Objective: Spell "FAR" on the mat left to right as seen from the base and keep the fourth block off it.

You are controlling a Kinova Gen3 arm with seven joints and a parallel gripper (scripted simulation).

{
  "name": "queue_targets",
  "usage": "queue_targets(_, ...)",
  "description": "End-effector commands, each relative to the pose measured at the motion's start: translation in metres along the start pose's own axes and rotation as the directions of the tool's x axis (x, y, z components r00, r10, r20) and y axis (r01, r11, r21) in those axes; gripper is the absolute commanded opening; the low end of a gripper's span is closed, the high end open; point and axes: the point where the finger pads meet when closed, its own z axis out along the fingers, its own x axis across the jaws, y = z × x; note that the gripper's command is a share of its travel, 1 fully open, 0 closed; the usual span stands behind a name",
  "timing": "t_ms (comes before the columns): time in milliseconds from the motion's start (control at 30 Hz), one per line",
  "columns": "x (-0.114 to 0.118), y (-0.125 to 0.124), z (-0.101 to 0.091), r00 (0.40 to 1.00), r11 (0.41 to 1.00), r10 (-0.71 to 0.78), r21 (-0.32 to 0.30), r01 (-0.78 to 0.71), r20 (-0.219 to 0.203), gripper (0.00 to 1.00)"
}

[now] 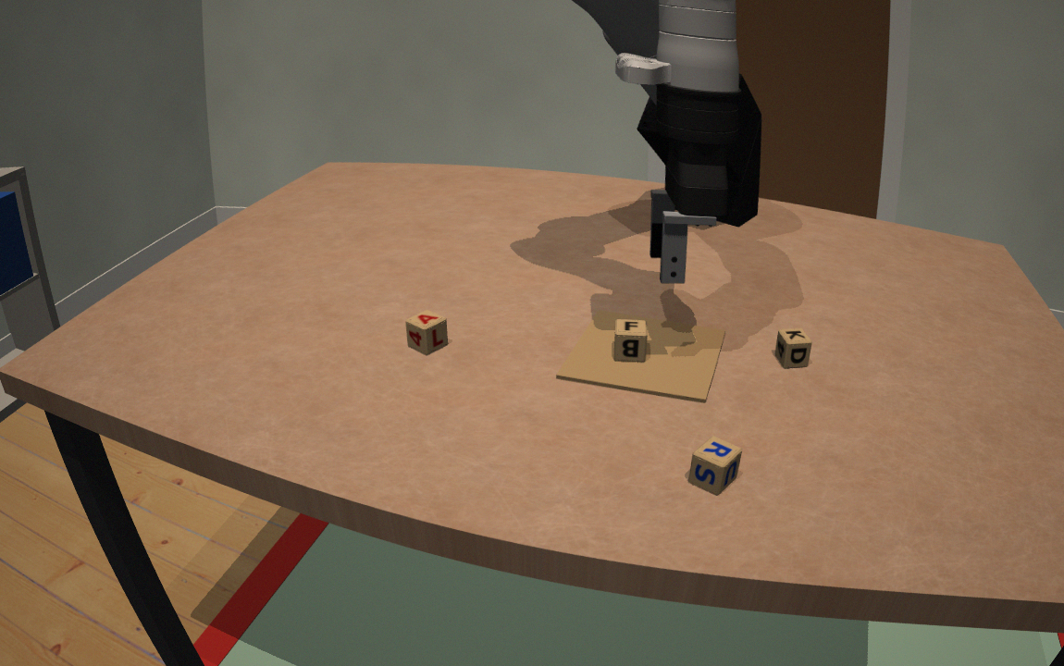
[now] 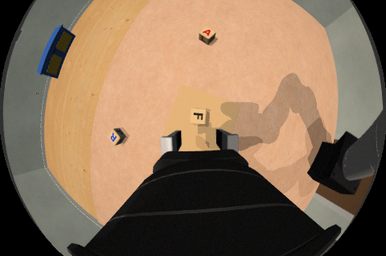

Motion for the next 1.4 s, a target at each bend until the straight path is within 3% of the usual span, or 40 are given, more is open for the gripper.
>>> queue_targets(0, 0.0, 0.0, 0.0, 1.0, 1.0, 0.0, 0.0, 0.0, 0.001, 1.0)
queue_targets(800, -0.005, 0.001, 0.0, 1.0, 1.0, 0.003, 0.0, -0.003, 0.007, 1.0)
queue_targets(1067, -0.014, 0.004, -0.001, 1.0, 1.0, 0.009, 0.001, -0.009, 0.02, 1.0)
queue_targets(1367, -0.041, 0.011, -0.003, 0.998, 1.0, 0.028, 0.002, -0.028, 0.06, 1.0)
